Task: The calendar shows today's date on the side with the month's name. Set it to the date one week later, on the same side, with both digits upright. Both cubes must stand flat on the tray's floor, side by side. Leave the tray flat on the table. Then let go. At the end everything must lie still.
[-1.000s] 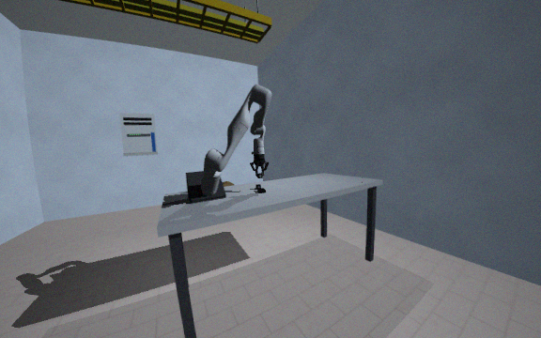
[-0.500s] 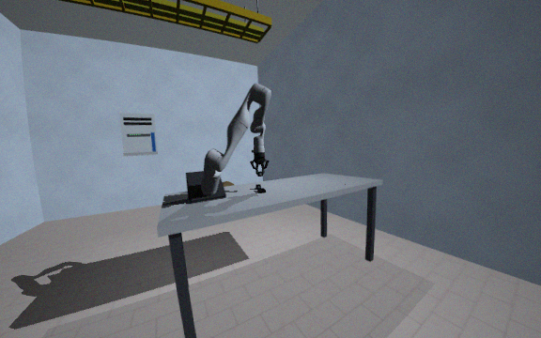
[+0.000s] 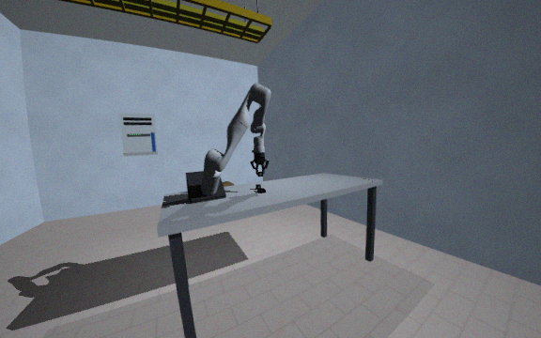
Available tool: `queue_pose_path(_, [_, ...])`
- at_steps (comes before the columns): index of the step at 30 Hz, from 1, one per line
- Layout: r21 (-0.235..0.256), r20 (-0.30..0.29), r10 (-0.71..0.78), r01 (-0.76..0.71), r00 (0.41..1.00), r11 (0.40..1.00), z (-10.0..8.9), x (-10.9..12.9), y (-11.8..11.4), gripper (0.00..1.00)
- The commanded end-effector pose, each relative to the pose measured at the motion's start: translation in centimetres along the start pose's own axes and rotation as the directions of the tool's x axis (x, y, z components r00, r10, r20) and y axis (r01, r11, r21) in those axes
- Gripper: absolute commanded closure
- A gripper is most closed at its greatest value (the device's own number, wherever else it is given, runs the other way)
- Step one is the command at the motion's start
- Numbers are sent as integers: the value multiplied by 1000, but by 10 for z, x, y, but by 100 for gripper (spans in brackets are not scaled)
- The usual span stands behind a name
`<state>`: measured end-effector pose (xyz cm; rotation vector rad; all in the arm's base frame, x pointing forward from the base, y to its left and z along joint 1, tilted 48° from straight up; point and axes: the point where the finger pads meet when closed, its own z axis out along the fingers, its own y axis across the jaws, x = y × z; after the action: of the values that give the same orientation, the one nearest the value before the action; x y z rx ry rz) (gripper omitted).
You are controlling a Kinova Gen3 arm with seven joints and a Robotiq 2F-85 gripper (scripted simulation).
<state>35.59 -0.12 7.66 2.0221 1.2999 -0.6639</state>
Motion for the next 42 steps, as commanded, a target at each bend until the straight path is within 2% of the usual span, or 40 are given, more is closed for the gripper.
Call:
queue_pose_path(1, [-2, 0, 16, -16, 1000, 1000, 0, 0, 0, 72])
queue_pose_path(15, [-2, 14, 200, -200, 980, 980, 3, -10, 0, 72])
queue_pose_path(21, [-5, 24, 345, -345, 938, 939, 5, -17, 0, 72])
queue_pose_path(26, [-11, 32, 485, -485, 874, 875, 7, -24, 0, 72])
queue_pose_path(28, [-11, 32, 485, -485, 874, 875, 7, -24, 0, 72])
queue_pose_path(35, [-24, 38, 690, -689, 723, 724, 10, -36, 0, 72])
queue_pose_path(42, [-40, 37, 869, -868, 494, 495, 12, -49, 0, 72])
